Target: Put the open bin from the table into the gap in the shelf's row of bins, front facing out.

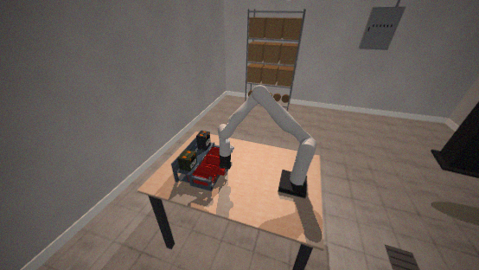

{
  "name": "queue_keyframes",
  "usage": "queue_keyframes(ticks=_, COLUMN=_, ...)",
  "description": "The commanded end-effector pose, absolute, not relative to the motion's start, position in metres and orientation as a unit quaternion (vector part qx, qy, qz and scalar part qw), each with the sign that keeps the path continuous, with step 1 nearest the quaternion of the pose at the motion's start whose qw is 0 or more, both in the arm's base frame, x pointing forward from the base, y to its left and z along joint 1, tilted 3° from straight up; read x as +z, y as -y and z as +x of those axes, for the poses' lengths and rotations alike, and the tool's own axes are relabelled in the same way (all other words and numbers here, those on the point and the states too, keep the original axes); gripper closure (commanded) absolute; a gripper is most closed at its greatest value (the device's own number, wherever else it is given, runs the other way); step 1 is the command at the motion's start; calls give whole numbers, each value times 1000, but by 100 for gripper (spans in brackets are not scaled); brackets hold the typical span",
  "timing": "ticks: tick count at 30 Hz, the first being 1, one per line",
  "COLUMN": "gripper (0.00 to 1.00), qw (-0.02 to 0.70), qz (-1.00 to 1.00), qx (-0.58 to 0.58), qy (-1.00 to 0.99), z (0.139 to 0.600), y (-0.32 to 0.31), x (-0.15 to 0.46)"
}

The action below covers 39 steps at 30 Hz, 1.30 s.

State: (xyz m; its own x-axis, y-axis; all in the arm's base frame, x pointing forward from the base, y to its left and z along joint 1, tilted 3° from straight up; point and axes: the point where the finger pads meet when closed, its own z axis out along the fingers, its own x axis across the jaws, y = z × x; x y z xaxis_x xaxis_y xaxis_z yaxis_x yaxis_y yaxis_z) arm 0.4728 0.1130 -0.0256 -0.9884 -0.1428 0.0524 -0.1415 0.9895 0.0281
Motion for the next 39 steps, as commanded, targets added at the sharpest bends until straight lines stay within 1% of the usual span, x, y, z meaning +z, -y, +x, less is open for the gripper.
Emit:
queue_keyframes(ticks=1, gripper=100, qw=25, qz=71, qx=-13, qy=997, z=476, y=-114, x=-25)
queue_keyframes(ticks=39, gripper=100, qw=25, qz=71, qx=-13, qy=997, z=500, y=-117, x=-26)
